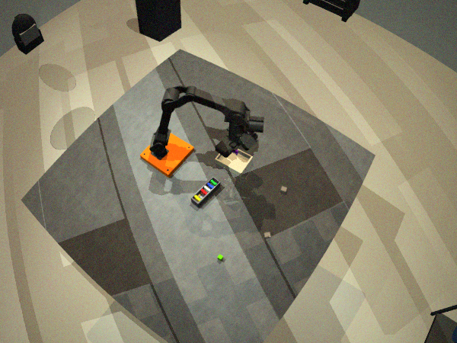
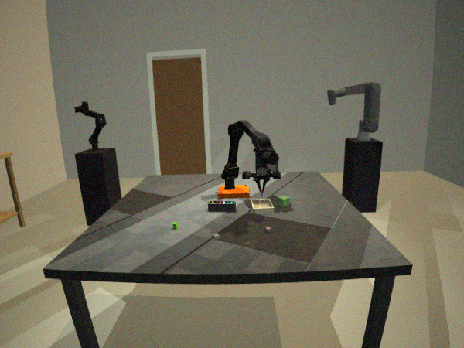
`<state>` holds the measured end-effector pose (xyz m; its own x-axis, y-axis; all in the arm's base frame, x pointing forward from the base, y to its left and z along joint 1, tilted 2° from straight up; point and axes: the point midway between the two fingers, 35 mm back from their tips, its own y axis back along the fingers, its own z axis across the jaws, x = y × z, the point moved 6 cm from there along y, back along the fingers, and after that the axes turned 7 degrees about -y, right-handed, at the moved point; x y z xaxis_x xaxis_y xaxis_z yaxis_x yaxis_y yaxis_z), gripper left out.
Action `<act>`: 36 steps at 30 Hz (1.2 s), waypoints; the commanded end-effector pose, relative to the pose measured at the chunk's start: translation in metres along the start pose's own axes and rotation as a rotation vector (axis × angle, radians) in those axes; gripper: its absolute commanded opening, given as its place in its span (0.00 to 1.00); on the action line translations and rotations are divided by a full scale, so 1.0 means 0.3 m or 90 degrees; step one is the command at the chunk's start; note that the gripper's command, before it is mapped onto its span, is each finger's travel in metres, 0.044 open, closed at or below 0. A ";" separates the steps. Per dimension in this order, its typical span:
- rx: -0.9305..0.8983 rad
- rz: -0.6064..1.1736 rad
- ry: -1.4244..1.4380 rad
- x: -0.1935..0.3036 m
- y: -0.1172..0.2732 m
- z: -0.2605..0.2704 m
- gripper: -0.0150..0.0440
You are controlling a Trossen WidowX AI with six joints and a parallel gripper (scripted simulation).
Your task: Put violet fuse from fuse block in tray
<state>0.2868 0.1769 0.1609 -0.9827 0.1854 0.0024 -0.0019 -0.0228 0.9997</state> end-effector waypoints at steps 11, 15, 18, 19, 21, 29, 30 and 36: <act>0.002 0.007 -0.003 0.002 -0.088 0.003 0.25; 0.002 0.007 -0.003 0.003 -0.109 0.002 0.25; 0.002 0.007 -0.003 0.004 -0.121 0.002 0.25; 0.002 0.007 -0.003 0.004 -0.122 0.002 0.25; 0.002 0.007 -0.003 0.004 -0.122 0.002 0.25; 0.002 0.002 0.000 0.003 -0.109 0.000 0.52; 0.002 0.002 0.000 0.003 -0.109 0.000 0.57; 0.002 0.003 0.000 0.003 -0.103 0.001 0.81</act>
<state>0.2861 0.1780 0.1279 -0.9826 0.1857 0.0063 0.0025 -0.0205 0.9998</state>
